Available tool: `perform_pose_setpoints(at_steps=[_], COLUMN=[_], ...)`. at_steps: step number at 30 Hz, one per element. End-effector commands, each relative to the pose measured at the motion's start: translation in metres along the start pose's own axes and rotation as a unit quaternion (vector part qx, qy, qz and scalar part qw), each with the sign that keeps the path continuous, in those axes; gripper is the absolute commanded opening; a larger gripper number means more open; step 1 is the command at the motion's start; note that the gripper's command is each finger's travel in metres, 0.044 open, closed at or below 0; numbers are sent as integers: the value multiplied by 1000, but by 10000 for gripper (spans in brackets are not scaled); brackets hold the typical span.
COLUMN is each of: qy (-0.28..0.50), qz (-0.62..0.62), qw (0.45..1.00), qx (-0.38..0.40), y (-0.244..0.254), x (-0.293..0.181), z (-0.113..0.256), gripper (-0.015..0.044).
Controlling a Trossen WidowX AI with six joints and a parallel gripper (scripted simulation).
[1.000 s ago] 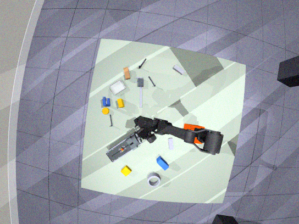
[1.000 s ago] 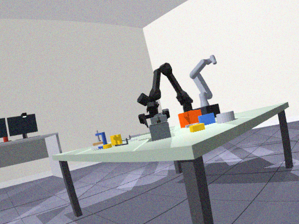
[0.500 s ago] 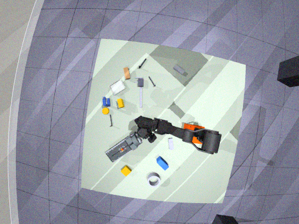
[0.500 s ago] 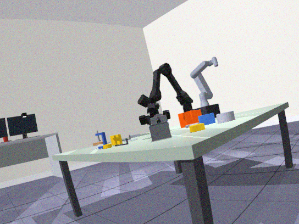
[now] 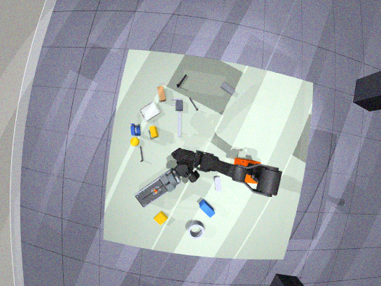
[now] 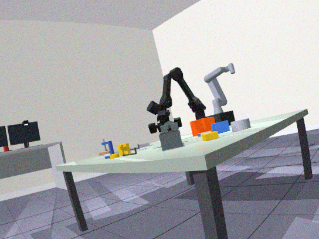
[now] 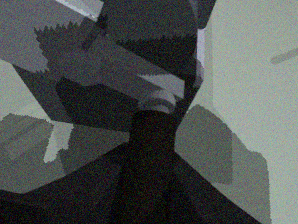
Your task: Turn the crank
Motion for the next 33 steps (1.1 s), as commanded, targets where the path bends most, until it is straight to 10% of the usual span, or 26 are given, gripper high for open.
perform_pose_setpoints(at_steps=[1, 33], qy=[1, 1], qz=[1, 1], qw=[1000, 1000], qx=[0, 0], y=[0, 7], x=[0, -10], z=[-1, -9], gripper=[0, 0])
Point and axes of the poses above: the point midway between the two fingers, 35 mm back from their tips, its own z axis back along the fingers, its own y axis across the jaws, x = y × z, the point moved 5 cm from there along z, back along the fingers, and after that the axes turned 9 degrees about -z, right-handed, at the moved point
